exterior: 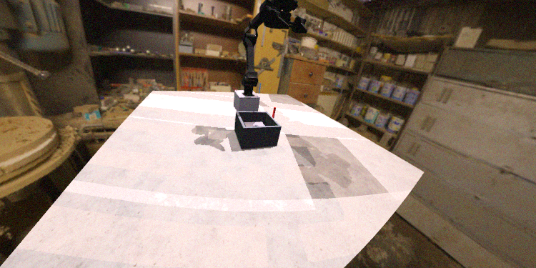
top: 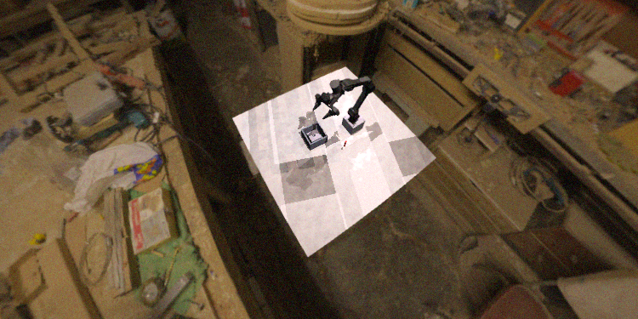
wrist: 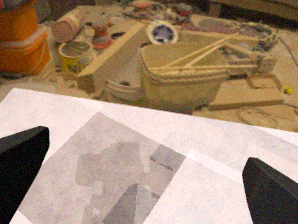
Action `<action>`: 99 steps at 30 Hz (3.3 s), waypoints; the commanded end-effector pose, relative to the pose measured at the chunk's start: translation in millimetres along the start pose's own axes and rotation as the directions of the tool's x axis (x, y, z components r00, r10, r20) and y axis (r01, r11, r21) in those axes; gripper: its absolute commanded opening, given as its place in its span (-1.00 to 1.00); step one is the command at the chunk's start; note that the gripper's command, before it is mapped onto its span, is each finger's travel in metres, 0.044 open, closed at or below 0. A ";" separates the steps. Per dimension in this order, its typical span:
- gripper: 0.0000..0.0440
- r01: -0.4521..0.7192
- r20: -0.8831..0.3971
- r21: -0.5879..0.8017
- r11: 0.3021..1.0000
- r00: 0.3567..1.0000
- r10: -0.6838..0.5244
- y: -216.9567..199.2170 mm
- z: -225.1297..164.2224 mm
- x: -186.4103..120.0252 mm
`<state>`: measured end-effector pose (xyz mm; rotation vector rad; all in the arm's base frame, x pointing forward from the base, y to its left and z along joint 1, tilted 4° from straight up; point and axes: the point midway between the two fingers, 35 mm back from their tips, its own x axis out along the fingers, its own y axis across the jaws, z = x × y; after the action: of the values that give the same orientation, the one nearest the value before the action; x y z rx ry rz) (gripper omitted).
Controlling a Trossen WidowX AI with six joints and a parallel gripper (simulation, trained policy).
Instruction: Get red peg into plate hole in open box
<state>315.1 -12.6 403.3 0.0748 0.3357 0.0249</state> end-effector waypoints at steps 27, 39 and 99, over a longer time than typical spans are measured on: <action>1.00 0.420 -0.754 0.327 0.847 0.656 -0.034 55.4 -218.0 37.7; 0.99 0.682 -0.906 0.172 0.711 0.393 -0.157 69.3 -289.2 7.2; -1.00 0.879 -0.949 0.095 0.467 0.221 -0.223 78.5 -471.4 17.5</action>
<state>174.5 96.8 -39.8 0.6622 1.3937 -0.9647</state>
